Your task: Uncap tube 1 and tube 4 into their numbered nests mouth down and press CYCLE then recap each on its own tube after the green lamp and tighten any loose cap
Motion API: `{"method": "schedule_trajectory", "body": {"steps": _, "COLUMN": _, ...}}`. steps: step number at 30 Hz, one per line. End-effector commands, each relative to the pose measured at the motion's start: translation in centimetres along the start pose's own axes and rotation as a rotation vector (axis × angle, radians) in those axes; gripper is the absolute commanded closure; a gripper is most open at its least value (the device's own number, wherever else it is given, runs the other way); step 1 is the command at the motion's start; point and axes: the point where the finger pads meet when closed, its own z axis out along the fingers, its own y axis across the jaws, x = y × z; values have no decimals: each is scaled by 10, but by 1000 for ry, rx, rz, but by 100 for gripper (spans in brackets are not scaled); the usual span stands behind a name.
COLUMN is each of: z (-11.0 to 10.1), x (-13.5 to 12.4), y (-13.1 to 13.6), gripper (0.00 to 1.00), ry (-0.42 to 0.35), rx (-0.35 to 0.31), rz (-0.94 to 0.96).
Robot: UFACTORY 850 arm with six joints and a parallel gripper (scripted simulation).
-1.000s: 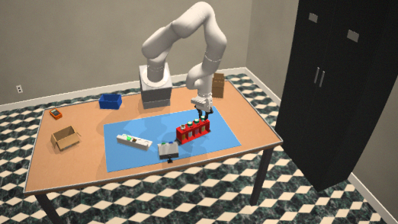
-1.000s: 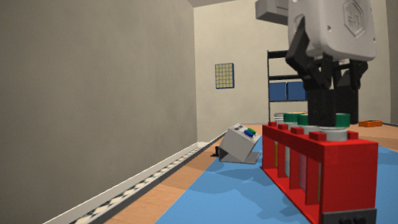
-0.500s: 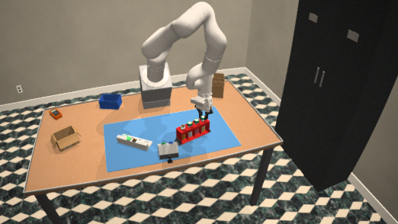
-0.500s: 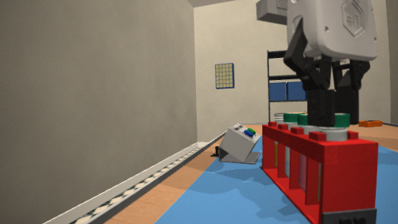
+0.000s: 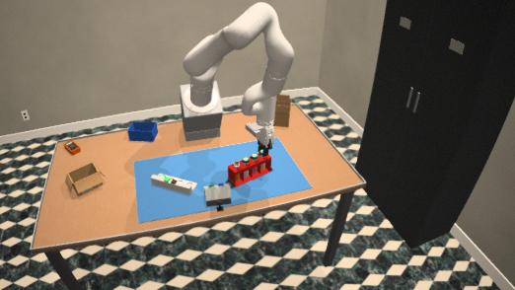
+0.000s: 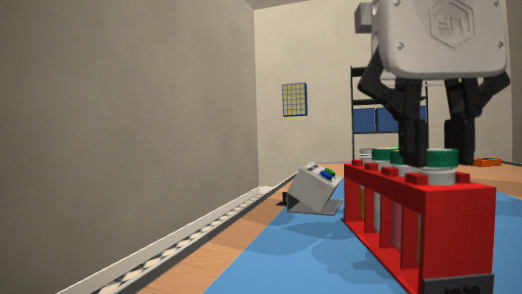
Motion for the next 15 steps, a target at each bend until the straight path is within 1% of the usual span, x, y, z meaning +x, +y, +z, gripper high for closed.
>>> {"method": "schedule_trajectory", "body": {"steps": 1, "z": 0, "x": 0, "y": 0, "gripper": 100, "ry": -15, "rx": 11, "rz": 189}}
{"method": "schedule_trajectory", "body": {"steps": 6, "z": 0, "x": 0, "y": 0, "gripper": 100, "ry": -16, "rx": 10, "rz": 342}}
{"method": "schedule_trajectory", "body": {"steps": 14, "z": 0, "x": 0, "y": 0, "gripper": 100, "ry": -16, "rx": 10, "rz": 342}}
{"method": "schedule_trajectory", "body": {"steps": 15, "z": 0, "x": 0, "y": 0, "gripper": 54, "ry": -16, "rx": 10, "rz": 342}}
